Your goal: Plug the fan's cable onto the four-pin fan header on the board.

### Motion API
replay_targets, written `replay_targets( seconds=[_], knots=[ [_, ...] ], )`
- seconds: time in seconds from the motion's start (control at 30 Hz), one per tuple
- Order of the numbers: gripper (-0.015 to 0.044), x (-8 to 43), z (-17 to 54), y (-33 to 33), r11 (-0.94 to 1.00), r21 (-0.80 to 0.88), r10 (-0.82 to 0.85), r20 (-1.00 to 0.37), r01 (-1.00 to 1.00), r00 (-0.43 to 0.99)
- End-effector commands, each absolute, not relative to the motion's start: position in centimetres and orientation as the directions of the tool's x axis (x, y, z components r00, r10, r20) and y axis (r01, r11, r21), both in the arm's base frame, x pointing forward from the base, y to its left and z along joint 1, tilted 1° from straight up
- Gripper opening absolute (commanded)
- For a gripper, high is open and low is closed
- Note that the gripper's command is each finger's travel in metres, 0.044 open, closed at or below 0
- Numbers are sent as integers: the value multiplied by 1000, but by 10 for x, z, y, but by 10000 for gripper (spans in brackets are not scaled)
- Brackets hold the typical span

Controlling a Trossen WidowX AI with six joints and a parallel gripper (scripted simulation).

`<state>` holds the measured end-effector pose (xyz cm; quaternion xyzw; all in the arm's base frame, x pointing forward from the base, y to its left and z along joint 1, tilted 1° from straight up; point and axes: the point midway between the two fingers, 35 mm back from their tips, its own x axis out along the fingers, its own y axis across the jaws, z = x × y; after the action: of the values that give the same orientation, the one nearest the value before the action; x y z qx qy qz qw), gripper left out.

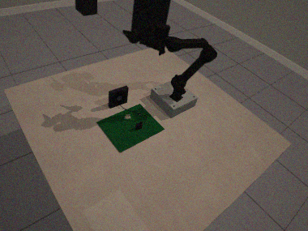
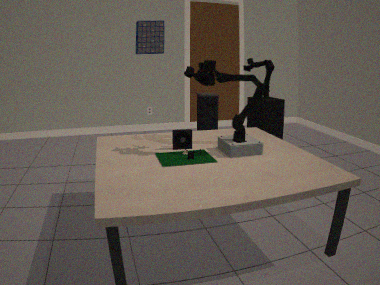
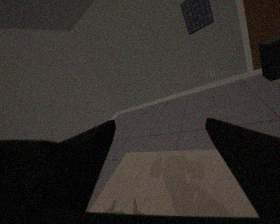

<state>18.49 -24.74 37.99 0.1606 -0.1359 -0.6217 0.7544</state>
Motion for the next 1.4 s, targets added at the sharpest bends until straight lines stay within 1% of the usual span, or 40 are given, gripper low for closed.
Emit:
replay_targets(
  seconds=[0.0, 0.17, 0.33, 0.5, 0.67, 0.8, 0.87, 1.2, 1.37],
  knots=[
    [440, 251, 336, -235, 351, 207, -897, -207, 913, 391],
    [440, 297, 289, -209, 519, 63, -759, -425, 852, 494],
    [440, 327, 240, -171, 680, -29, -575, -641, 733, 508],
    [440, 340, 195, -124, 813, -62, -366, -827, 579, 426],
    [440, 337, 157, -73, 906, -37, -157, -954, 421, 254],
    [440, 325, 136, -33, 948, 13, -11, -997, 317, 74],
    [440, 322, 133, -26, 953, 24, 14, -999, 301, 36],
    [440, 323, 130, -26, 954, 25, 15, -999, 300, 35],
    [440, 328, 84, -25, 954, 25, 15, -999, 300, 35]
  ],
)
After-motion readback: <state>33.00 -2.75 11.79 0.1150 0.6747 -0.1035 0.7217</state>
